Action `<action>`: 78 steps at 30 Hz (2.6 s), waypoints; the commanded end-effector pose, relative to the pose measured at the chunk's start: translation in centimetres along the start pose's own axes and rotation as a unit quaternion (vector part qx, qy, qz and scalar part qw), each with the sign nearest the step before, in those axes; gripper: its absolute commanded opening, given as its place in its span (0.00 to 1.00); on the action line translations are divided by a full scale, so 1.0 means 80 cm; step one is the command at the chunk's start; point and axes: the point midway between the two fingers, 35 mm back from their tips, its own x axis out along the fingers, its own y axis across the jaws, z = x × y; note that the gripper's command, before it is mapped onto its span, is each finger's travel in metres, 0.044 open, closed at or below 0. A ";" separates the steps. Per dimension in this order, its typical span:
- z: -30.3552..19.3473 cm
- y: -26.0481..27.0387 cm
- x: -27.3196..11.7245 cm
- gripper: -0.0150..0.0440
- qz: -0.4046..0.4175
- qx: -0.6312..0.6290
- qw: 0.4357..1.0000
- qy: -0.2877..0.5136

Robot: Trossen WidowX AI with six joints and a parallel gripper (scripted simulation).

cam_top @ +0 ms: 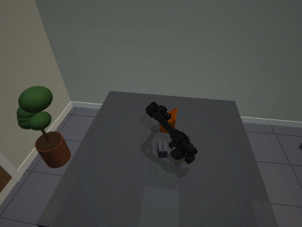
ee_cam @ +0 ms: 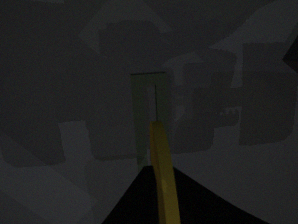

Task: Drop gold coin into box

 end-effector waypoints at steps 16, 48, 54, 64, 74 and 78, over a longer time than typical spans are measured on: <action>0.000 0.000 -0.057 0.25 0.006 0.005 1.000 0.001; 0.000 -0.006 -0.078 0.25 0.005 -0.353 0.935 -0.001; 0.001 -0.007 -0.079 0.25 0.004 -0.444 0.896 -0.002; 0.006 -0.018 -0.080 0.25 0.004 -0.454 0.891 -0.002; 0.019 -0.047 -0.082 0.25 0.004 -0.455 0.891 -0.001; 0.024 -0.059 -0.083 0.25 0.004 -0.455 0.890 -0.001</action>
